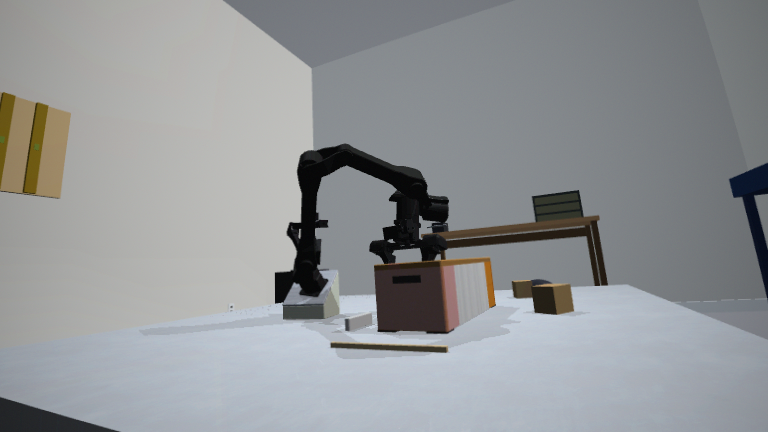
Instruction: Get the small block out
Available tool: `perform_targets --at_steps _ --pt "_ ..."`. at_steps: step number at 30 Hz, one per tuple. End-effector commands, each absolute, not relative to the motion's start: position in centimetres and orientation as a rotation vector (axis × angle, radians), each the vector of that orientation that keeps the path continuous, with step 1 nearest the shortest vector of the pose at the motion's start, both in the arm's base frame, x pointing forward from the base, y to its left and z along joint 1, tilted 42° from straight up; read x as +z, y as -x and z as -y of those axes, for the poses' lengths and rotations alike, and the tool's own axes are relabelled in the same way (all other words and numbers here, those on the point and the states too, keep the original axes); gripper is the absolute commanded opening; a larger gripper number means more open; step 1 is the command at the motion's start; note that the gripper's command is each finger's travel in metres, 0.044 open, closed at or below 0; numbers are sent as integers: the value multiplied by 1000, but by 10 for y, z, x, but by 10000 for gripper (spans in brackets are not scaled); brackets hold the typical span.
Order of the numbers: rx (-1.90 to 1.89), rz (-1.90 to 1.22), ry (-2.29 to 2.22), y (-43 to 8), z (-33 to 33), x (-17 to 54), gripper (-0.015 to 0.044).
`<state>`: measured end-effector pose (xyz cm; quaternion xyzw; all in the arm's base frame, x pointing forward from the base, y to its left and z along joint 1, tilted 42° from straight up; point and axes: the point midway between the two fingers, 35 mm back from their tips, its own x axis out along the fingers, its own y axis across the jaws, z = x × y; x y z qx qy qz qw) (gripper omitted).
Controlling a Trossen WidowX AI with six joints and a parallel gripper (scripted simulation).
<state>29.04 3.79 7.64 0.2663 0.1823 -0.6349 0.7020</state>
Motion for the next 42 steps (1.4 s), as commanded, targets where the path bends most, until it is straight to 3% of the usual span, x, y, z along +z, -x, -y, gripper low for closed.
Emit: perform_targets --at_steps 1,42 --pt "-1416 -406 -597 -290 -36 77 400" --pt "-1416 -404 -595 -287 4 113 400"
